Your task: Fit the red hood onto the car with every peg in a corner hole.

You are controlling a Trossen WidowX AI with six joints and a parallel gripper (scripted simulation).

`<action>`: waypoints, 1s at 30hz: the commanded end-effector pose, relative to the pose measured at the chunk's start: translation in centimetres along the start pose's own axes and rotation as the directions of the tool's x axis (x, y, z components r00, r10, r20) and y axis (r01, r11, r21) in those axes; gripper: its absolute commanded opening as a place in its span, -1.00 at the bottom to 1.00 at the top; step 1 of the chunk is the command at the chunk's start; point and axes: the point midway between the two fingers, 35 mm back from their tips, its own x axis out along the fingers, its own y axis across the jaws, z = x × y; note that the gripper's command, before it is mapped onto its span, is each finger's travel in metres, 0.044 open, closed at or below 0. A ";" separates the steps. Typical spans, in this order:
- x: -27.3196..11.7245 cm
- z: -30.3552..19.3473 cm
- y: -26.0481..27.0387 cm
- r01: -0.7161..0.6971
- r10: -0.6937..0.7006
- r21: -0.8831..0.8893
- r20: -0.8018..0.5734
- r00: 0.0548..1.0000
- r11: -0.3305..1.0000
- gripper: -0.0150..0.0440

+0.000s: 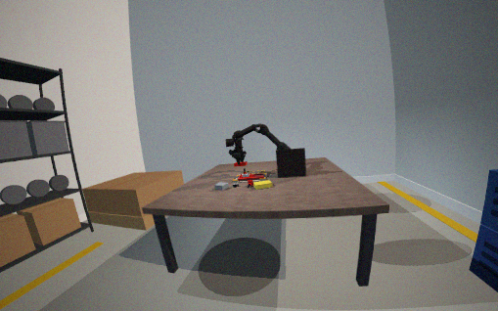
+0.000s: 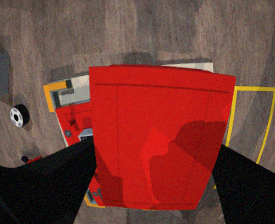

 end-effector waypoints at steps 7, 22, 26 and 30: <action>0.4 -5.1 6.4 0.023 -0.023 -0.199 0.002 1.000 0.980 -0.49; 3.0 -5.7 7.0 0.029 -0.029 -0.226 0.004 1.000 0.974 -0.49; 5.1 -6.0 7.0 0.030 -0.030 -0.226 0.004 1.000 0.974 -0.49; 5.5 -6.1 7.0 0.030 -0.030 -0.226 0.004 1.000 0.974 -0.49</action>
